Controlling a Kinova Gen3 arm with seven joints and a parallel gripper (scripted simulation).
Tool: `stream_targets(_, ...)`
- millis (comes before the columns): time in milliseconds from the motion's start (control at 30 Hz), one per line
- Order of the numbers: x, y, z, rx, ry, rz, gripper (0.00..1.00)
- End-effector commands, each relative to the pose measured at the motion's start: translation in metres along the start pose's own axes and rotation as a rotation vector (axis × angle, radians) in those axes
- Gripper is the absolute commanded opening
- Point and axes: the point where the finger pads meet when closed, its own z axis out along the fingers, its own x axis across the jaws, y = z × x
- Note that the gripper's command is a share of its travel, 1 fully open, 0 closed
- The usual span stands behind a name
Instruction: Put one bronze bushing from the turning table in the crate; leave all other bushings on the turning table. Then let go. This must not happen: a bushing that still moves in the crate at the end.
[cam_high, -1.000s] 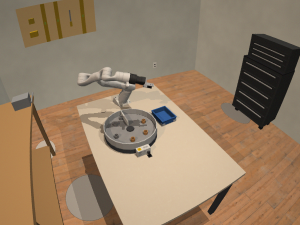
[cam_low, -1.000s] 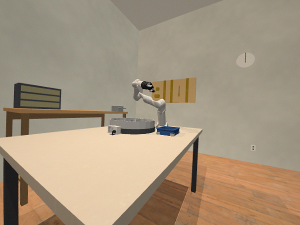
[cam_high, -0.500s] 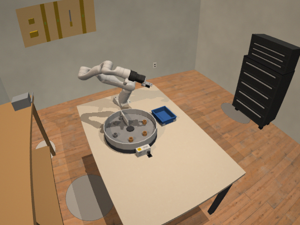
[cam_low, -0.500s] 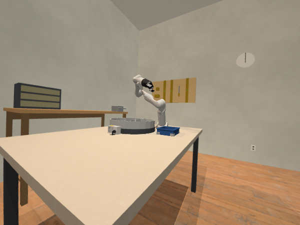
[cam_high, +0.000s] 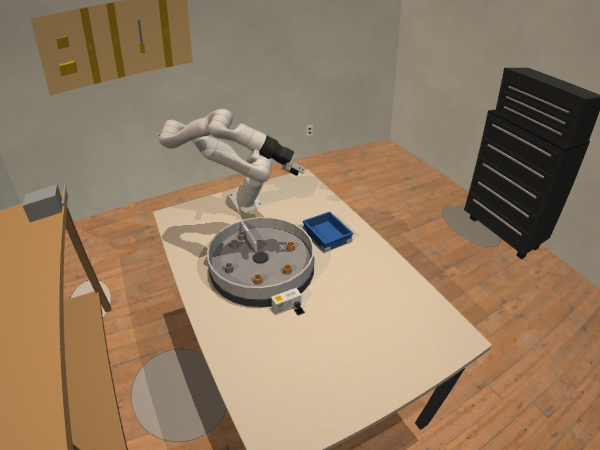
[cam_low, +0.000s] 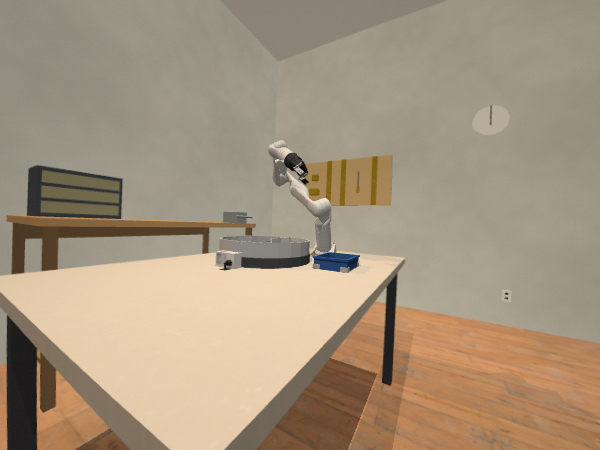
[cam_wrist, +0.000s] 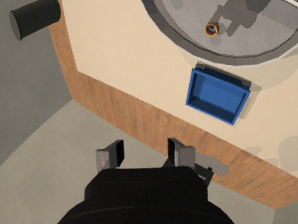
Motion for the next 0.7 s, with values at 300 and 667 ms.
stream_targets(300, -0.0031, -0.0001, 0.0007, 0.092, 0.071, 0.008, 1.0)
stream_targets(667, -0.0019, 0.0017, -0.0012, 0.246, 0.214, 0.02, 1.0)
